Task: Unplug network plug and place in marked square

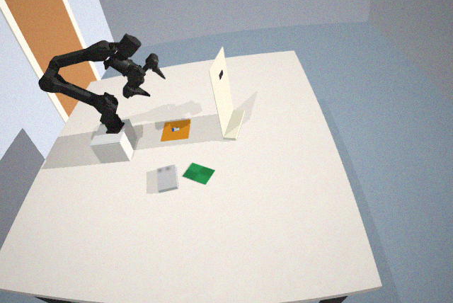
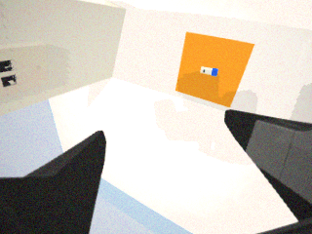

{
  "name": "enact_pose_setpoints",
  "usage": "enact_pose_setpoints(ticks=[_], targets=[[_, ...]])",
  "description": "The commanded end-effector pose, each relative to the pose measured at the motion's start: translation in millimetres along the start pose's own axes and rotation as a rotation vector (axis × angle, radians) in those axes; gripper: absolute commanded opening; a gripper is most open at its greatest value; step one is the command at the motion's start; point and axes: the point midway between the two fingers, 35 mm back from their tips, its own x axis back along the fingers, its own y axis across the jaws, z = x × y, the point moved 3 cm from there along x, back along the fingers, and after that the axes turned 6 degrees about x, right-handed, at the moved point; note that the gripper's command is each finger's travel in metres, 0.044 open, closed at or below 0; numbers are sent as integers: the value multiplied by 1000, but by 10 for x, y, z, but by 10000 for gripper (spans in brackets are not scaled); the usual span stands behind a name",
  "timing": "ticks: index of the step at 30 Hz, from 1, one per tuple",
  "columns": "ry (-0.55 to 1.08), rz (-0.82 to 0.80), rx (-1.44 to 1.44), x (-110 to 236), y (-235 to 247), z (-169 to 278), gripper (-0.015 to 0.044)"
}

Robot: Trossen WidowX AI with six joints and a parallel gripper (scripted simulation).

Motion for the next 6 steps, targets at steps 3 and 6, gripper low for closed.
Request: enact_pose_setpoints(ticks=[3,6], targets=[[4,-2,4,6,3,4,440],[4,-2,4,6,3,4,440]])
